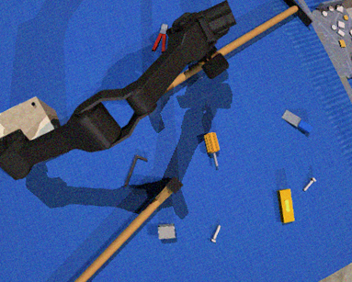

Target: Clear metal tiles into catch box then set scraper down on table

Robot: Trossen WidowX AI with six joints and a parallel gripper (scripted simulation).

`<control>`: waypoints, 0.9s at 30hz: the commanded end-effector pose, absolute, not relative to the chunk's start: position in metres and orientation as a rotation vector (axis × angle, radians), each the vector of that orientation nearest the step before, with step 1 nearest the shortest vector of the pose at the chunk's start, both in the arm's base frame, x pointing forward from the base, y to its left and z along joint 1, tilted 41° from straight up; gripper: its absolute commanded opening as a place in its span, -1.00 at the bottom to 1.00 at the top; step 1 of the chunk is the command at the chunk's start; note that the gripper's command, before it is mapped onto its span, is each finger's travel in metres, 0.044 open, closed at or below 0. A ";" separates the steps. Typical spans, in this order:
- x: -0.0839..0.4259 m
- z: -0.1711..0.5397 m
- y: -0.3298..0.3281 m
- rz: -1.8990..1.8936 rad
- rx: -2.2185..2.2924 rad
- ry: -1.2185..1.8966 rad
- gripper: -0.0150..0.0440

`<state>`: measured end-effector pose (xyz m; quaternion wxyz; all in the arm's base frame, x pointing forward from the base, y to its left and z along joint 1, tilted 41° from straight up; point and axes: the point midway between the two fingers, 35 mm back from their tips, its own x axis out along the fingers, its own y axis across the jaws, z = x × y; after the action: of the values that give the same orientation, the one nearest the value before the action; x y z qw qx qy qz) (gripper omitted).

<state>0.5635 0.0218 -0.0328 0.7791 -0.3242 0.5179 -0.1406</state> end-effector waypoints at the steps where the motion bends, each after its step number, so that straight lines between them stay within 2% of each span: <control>1: 0.565 -0.030 0.020 -0.297 -0.702 1.119 -0.49; 27: 0.569 -0.013 0.000 -0.299 -0.703 1.119 -0.49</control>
<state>0.5680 0.0056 -0.0172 0.7793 -0.3252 0.5180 -0.1367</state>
